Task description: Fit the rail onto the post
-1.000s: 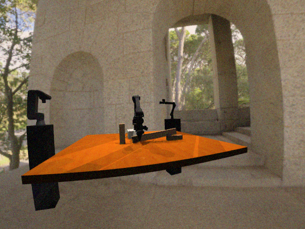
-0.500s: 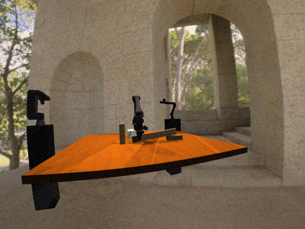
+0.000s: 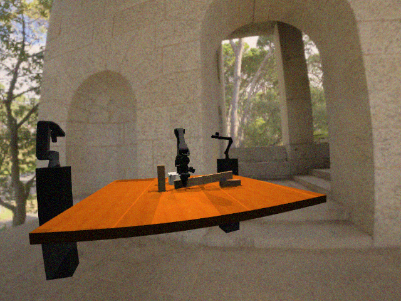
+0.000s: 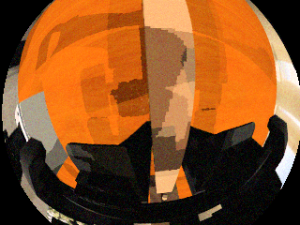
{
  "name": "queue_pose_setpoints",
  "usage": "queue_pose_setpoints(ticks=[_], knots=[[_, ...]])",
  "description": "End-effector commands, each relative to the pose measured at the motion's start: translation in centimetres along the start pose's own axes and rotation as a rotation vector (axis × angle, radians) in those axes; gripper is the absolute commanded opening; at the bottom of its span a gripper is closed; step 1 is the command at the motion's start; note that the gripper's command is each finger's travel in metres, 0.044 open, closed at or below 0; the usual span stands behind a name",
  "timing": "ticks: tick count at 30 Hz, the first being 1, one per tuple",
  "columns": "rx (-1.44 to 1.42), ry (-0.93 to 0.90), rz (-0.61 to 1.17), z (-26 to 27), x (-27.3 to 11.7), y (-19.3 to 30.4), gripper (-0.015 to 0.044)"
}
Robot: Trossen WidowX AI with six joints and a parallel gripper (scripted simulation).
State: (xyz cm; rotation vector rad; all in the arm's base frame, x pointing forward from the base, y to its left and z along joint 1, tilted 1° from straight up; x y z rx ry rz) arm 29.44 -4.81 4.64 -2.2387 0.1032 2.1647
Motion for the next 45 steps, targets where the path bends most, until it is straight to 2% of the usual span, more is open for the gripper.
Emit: queue_pose_setpoints(ticks=[1, 45], knots=[[-0.002, 0.013, -0.006, -0.3, -0.6, 0.0, 0.0], [-0.002, 0.014, -0.006, -0.7, -2.8, 0.0, 0.0]])
Point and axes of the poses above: the point midway between the two fingers, 35 mm back from their tips, its own x axis out along the fingers, its own z axis across the jaws, y = z × x, the point moved 6 cm from there along -x, back along the fingers, and after that the axes turned 5 degrees about -x, right-handed, at the moved point
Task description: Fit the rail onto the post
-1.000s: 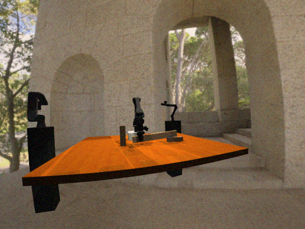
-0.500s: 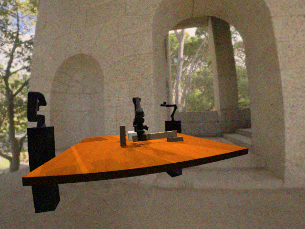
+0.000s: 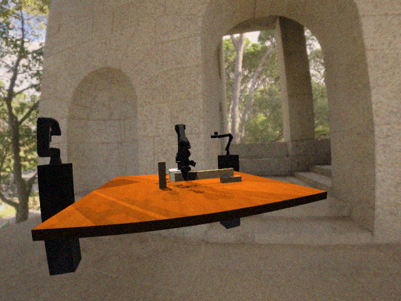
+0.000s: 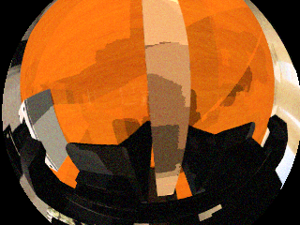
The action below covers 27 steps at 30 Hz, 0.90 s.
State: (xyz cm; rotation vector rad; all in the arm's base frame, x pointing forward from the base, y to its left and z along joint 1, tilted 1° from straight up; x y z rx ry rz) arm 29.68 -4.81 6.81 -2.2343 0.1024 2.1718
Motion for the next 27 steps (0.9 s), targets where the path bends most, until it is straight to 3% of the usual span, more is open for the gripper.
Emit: queue_pose_setpoints(ticks=[1, 27], knots=[[0.0, 0.019, -0.007, -0.34, -0.71, -0.04, 0.0], [0.0, 0.019, -0.007, -0.29, -0.98, -0.04, 0.0]])
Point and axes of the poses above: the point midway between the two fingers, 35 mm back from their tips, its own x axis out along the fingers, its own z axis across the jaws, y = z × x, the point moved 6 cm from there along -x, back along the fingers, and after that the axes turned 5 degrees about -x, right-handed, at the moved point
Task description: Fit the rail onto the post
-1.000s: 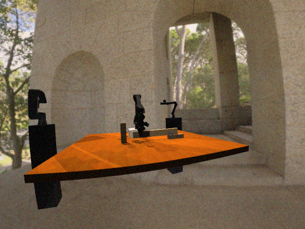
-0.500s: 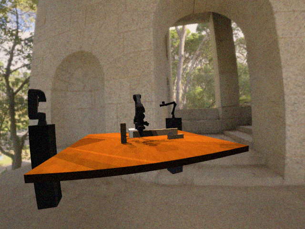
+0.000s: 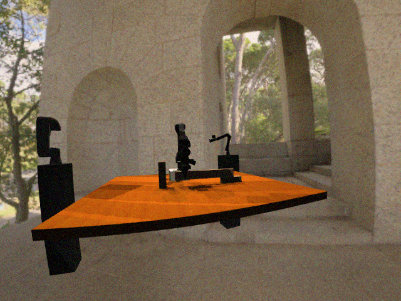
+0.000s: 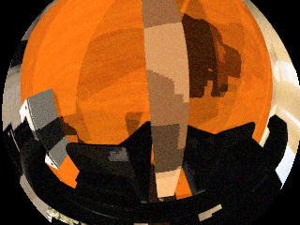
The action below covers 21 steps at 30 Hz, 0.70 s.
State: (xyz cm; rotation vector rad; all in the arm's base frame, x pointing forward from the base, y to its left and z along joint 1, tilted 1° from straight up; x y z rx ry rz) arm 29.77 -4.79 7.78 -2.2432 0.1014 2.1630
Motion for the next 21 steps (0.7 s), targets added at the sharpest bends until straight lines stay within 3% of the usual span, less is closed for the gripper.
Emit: queue_pose_setpoints(ticks=[1, 21], knots=[[0.0, 0.011, -0.007, -0.17, 0.03, -0.05, 0.0], [0.0, 0.011, -0.007, 0.12, -0.03, -0.07, 0.0]])
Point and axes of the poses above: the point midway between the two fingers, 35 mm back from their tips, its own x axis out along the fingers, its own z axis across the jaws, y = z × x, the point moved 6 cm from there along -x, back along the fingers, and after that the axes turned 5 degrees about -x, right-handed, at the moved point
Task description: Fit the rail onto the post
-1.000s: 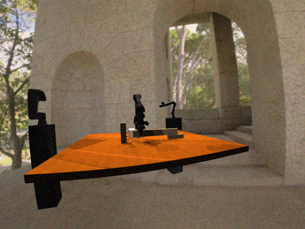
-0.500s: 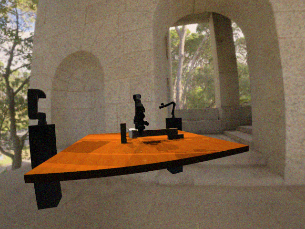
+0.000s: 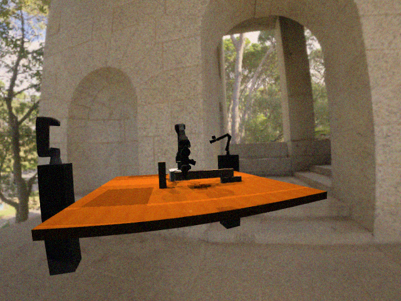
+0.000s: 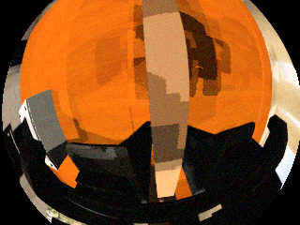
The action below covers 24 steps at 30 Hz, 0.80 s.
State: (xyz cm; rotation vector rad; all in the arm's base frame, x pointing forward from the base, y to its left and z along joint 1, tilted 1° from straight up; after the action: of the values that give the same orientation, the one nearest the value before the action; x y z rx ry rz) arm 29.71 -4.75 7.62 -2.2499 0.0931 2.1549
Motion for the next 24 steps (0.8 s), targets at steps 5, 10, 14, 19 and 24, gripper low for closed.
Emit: queue_pose_setpoints(ticks=[5, 10, 14, 19, 24], knots=[[0.003, 0.004, -0.002, 0.09, -0.07, -0.03, 0.0], [0.003, 0.004, -0.002, 0.12, 0.07, -0.03, 0.0], [0.003, 0.004, -0.002, 0.14, 0.11, -0.03, 0.0], [0.003, 0.004, -0.002, 0.16, 0.06, -0.04, 0.0], [0.003, 0.004, -0.002, 0.18, -0.05, -0.04, 0.0]])
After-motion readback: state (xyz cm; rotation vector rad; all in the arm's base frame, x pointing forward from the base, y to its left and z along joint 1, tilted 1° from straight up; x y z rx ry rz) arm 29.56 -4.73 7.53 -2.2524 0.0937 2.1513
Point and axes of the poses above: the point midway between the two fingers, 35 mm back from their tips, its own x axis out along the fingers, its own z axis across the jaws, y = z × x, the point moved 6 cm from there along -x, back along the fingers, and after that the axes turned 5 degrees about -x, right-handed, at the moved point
